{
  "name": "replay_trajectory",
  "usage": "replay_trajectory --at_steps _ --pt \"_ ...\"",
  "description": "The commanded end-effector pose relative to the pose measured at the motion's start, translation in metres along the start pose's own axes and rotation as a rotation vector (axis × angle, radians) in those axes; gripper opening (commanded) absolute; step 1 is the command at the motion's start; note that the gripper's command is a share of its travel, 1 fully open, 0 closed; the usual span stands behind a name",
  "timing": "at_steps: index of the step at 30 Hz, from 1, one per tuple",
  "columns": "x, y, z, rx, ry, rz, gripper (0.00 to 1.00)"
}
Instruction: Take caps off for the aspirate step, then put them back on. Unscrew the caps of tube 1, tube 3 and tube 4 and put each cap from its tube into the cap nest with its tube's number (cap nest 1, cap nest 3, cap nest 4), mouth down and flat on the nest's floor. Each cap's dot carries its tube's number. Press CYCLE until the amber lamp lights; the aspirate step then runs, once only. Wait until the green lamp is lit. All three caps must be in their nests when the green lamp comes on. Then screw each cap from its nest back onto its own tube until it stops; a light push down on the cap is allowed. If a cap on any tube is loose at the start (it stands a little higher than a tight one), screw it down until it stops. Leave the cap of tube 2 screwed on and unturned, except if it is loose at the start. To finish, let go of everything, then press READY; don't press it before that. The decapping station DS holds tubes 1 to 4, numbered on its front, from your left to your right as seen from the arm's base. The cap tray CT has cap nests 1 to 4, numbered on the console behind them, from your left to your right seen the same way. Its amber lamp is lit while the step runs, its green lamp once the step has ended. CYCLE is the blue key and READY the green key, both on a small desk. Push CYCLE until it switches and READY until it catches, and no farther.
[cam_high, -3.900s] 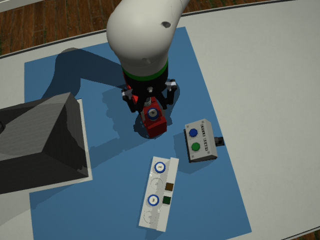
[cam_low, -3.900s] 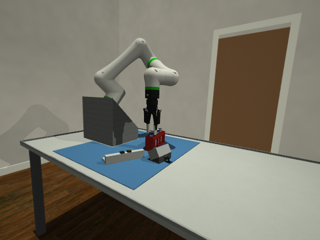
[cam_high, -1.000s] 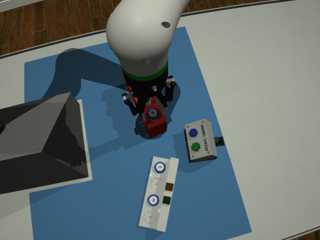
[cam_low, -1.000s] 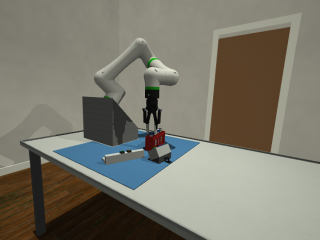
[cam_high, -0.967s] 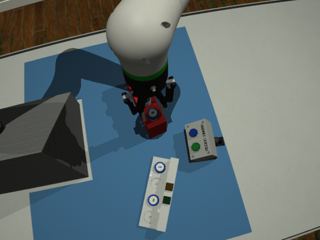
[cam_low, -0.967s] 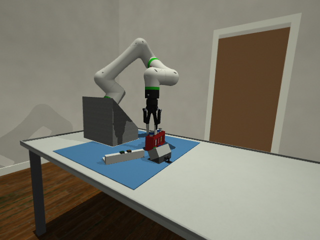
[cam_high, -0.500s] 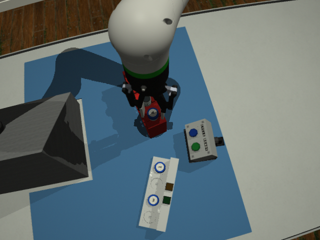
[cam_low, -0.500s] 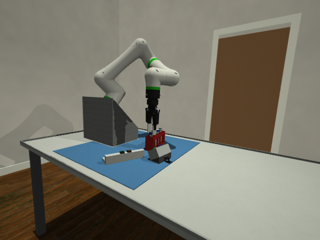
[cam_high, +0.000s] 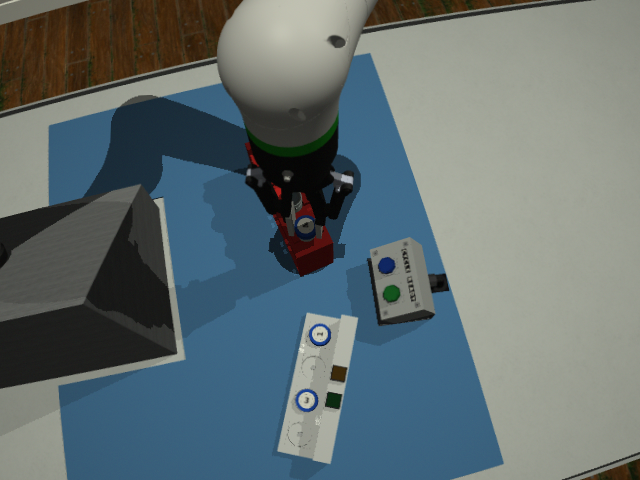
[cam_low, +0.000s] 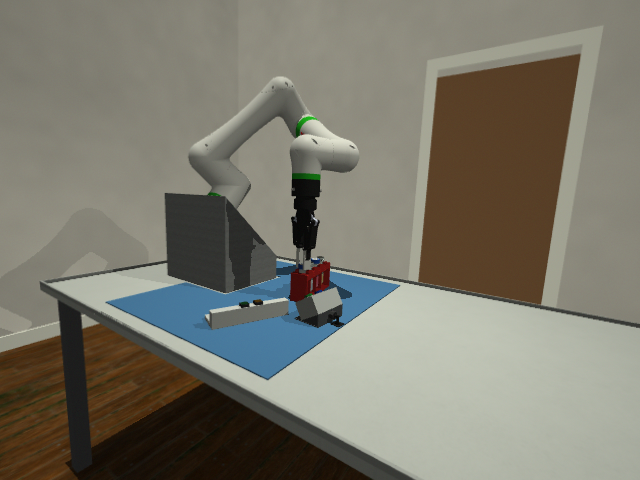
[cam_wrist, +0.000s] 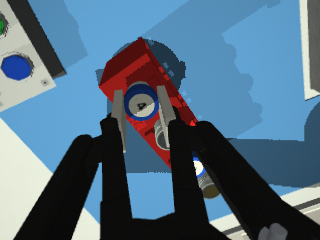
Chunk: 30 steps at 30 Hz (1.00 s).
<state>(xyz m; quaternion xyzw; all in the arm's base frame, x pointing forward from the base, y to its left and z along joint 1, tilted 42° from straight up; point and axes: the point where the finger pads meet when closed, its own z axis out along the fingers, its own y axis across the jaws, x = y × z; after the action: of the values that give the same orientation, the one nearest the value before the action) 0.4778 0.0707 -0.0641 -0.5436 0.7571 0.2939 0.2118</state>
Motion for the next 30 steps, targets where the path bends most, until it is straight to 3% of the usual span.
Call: replay_trajectory --at_steps 1,22,30 --pt "0.0001 -0.0001 -0.0001 0.000 0.000 -0.100 0.00" --pt "0.0001 -0.0001 -0.0006 0.000 0.001 -1.040 0.00" --pt "0.0001 -0.0001 -0.0006 0.000 0.000 -1.047 0.00"
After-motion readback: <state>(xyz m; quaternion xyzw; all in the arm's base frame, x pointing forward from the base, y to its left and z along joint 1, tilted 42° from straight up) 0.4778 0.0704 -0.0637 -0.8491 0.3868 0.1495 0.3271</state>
